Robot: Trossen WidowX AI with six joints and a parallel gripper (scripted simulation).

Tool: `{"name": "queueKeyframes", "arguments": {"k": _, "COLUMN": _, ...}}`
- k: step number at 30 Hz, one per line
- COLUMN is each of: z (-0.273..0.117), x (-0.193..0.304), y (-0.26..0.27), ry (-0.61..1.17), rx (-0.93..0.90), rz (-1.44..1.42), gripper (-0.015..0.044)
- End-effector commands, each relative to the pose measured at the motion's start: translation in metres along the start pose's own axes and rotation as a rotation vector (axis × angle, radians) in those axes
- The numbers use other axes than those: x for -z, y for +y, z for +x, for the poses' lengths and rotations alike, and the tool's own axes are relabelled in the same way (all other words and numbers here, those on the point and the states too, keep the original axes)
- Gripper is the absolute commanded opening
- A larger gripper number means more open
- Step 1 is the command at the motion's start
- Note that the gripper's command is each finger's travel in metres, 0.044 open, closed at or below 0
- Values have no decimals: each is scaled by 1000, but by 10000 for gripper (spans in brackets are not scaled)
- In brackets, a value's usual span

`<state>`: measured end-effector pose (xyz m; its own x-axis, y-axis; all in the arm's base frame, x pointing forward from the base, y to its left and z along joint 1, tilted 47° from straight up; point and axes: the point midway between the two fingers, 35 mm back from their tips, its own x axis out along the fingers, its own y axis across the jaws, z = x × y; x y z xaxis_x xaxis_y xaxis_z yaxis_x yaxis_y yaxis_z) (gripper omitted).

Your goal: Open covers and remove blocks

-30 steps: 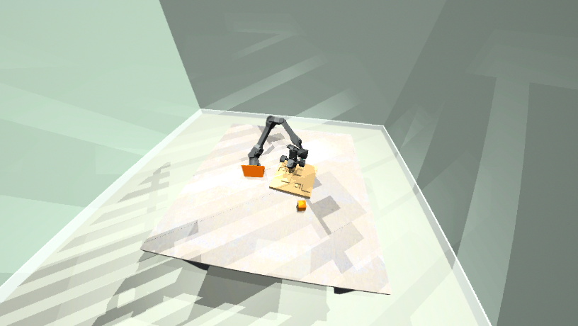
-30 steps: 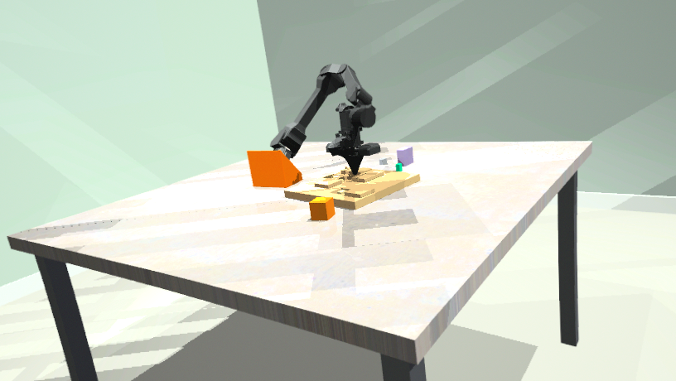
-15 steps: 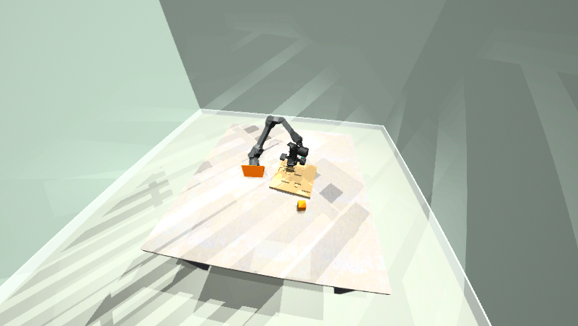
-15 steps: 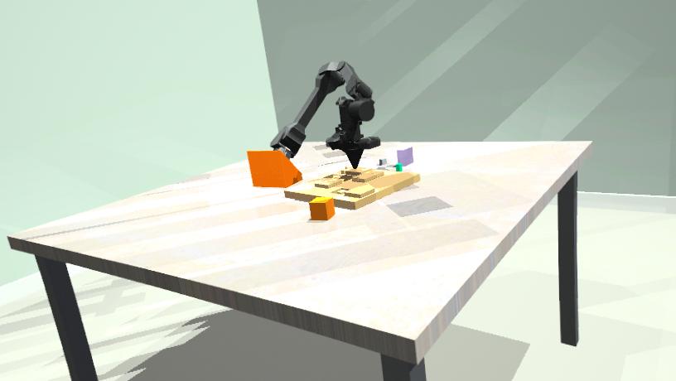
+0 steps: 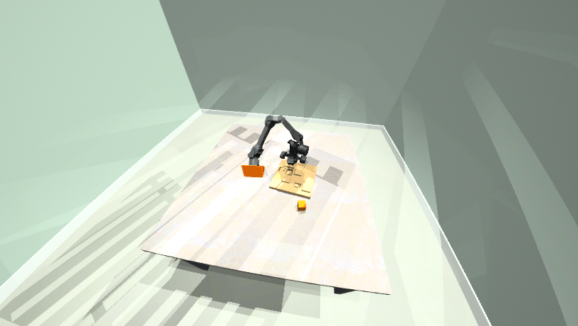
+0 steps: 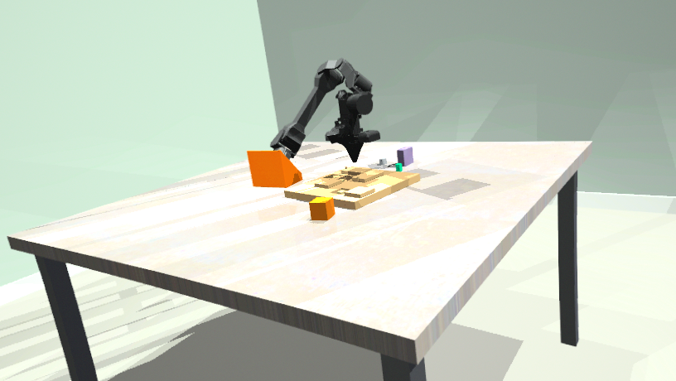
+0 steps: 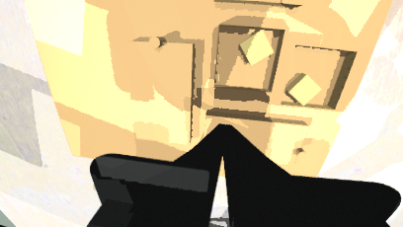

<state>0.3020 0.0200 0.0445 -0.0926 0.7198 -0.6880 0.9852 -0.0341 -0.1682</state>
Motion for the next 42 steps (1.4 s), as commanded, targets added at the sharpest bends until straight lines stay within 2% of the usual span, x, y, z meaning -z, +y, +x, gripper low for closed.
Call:
{"name": "queueKeyframes", "arguments": {"k": 1, "z": -6, "x": -1, "y": 1, "ry": -5, "rx": -4, "rz": -4, "gripper": 0}}
{"name": "queueKeyframes", "arguments": {"k": 11, "z": -16, "x": 24, "y": 21, "ry": -3, "rx": -4, "rz": -5, "gripper": 0}}
{"name": "queueKeyframes", "arguments": {"k": 42, "z": -6, "x": 24, "y": 22, "ry": -4, "rx": -5, "rz": -4, "gripper": 0}}
